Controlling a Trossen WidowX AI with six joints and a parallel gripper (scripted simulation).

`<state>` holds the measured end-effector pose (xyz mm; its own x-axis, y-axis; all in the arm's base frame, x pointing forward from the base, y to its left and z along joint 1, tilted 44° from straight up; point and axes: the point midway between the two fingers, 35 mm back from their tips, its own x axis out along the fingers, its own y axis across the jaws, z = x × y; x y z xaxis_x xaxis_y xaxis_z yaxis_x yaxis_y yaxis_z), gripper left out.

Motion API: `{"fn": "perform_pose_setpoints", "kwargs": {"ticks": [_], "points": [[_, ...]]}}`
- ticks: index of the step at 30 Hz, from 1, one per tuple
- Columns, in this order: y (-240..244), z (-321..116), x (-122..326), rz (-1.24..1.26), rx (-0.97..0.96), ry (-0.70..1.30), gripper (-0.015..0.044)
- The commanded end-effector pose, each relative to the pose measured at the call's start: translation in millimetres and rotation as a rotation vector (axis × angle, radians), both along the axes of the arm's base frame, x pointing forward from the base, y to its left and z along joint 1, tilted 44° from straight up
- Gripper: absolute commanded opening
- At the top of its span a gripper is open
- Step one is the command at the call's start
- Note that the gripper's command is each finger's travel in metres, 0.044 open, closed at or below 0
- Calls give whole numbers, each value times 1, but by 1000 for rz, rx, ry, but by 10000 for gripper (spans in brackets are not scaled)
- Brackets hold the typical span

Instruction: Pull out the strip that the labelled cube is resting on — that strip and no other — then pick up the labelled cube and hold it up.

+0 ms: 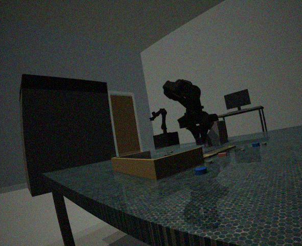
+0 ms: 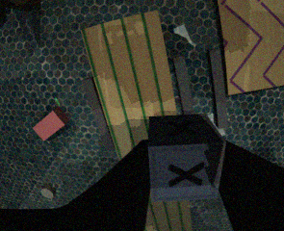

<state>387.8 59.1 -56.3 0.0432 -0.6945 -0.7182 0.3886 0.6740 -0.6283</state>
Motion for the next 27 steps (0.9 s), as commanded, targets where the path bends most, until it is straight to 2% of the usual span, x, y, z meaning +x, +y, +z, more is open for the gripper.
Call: {"fn": "perform_pose_setpoints", "kwargs": {"ticks": [1,27], "points": [[-1,2,-10,-4,4,-2,0],[-16,9,-90,-4,3,3,0]]}}
